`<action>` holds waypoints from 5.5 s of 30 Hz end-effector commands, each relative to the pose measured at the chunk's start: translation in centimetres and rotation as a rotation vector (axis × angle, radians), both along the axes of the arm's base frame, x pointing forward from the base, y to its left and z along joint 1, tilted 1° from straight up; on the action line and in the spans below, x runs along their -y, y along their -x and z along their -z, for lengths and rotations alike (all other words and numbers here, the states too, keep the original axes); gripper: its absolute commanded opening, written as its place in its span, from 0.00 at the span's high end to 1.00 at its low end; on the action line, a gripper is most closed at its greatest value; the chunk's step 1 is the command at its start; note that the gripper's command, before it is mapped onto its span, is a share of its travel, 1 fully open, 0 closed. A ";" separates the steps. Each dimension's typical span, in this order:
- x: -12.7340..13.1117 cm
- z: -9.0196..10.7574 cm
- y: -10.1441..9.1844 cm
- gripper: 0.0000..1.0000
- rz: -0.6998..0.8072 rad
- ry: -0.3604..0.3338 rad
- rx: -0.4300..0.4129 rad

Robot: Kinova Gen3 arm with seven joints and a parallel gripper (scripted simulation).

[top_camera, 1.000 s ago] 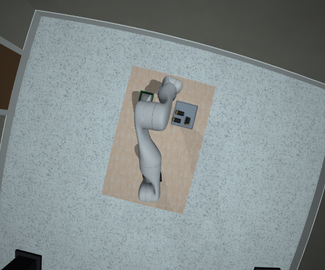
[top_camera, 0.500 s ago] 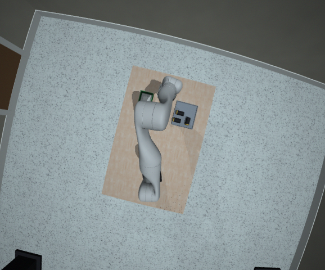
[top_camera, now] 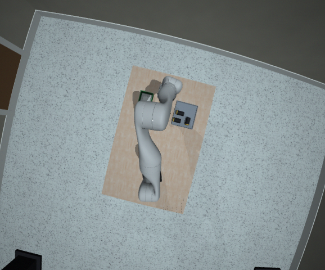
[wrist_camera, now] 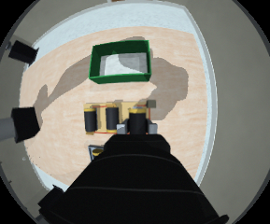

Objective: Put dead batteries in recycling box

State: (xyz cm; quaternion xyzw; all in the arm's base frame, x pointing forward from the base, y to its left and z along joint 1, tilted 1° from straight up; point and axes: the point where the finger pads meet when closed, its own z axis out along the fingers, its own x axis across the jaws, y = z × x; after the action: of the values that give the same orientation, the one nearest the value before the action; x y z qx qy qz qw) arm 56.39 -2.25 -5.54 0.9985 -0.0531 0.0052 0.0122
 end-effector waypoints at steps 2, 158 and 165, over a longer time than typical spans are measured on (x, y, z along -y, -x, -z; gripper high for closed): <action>-0.3 -0.1 -0.2 0.43 -0.013 -0.001 0.007; -0.2 1.3 -0.4 0.43 -0.013 -0.001 0.008; -0.2 1.3 -0.4 0.43 -0.013 -0.001 0.008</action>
State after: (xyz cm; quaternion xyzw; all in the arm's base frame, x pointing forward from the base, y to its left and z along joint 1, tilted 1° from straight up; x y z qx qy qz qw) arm 56.54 -2.10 -6.81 0.9986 -0.0510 0.0065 0.0125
